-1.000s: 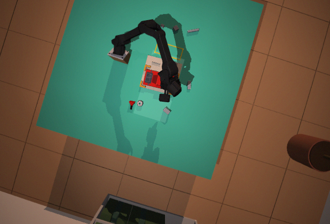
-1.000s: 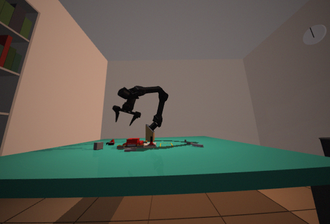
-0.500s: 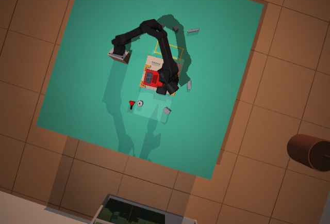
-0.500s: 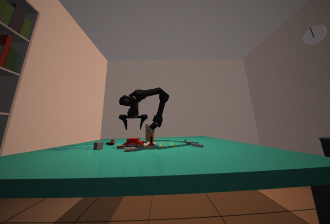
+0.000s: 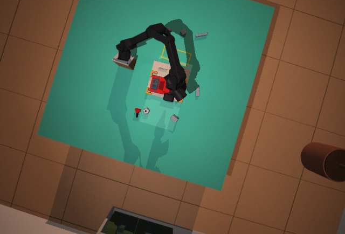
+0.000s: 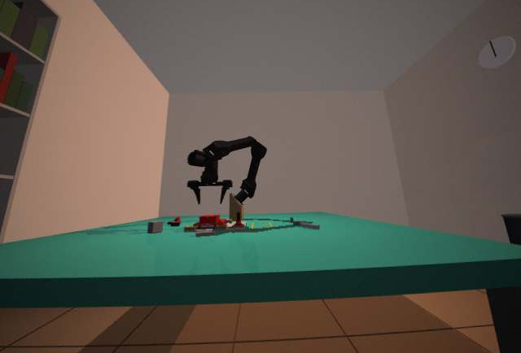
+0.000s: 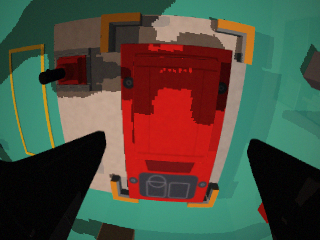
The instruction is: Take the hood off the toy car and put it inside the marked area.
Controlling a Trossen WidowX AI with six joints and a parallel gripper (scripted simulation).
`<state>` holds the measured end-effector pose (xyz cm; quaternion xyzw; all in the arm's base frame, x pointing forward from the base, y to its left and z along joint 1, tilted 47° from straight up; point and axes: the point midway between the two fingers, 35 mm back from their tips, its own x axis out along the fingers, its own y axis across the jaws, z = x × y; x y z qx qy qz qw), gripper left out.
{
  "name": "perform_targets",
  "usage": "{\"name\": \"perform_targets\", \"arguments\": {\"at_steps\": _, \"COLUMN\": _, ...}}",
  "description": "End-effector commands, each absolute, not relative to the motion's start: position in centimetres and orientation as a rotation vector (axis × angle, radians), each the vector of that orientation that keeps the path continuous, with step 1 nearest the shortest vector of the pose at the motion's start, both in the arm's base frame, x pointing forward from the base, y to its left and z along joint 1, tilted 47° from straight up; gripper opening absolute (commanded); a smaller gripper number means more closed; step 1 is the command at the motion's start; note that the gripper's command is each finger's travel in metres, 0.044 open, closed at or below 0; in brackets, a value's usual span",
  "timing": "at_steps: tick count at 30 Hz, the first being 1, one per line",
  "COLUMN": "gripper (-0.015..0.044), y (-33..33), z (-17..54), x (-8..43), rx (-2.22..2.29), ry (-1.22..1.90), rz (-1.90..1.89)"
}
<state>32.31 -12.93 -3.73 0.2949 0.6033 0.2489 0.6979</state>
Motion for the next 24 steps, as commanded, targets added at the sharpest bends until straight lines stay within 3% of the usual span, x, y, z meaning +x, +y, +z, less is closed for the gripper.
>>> {"name": "perform_targets", "arguments": {"at_steps": 1, "gripper": 0.044, "y": -12.5, "z": -4.0, "x": 32.3, "rx": 0.669, "ry": 1.35, "rz": 0.555}}
{"name": "perform_targets", "arguments": {"at_steps": 24, "gripper": 0.044, "y": -11.4, "z": -5.1, "x": 32.5, "rx": 0.669, "ry": 1.349, "rz": 0.555}}
